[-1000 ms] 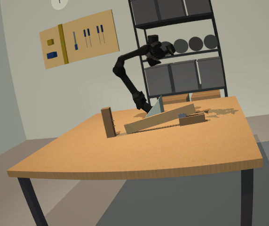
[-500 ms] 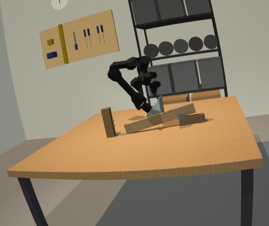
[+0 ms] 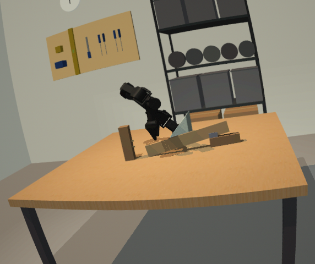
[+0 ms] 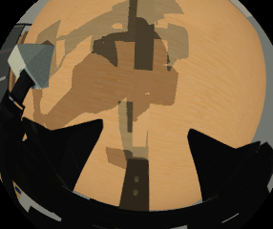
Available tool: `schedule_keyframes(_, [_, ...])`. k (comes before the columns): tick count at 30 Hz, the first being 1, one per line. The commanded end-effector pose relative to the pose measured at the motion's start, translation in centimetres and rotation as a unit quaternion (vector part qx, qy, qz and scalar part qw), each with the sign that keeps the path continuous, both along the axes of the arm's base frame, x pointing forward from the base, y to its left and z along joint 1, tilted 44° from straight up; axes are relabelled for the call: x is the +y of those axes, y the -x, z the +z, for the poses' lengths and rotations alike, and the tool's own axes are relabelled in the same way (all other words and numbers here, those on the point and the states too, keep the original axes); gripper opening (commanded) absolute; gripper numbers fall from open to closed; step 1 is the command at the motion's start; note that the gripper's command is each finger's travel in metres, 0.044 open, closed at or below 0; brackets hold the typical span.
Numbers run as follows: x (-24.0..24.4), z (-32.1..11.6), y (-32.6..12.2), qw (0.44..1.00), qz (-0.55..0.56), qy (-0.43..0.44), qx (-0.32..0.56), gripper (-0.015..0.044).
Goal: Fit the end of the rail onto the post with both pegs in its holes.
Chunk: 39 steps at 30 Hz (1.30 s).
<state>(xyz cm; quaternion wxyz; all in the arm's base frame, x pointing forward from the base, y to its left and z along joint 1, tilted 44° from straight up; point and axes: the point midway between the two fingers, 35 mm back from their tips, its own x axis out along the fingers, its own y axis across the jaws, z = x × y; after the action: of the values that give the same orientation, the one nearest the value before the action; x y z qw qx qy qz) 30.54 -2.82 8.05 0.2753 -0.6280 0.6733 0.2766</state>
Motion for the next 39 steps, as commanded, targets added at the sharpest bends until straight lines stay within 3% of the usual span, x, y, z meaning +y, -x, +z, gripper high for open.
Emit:
schedule_keyframes(1, [-0.1, 0.0, 0.5, 1.000, 0.009, -0.002, 0.021, 0.0440])
schedule_keyframes(39, [-4.0, -3.9, 0.9, 1.000, 0.009, -0.002, 0.020, 0.0440])
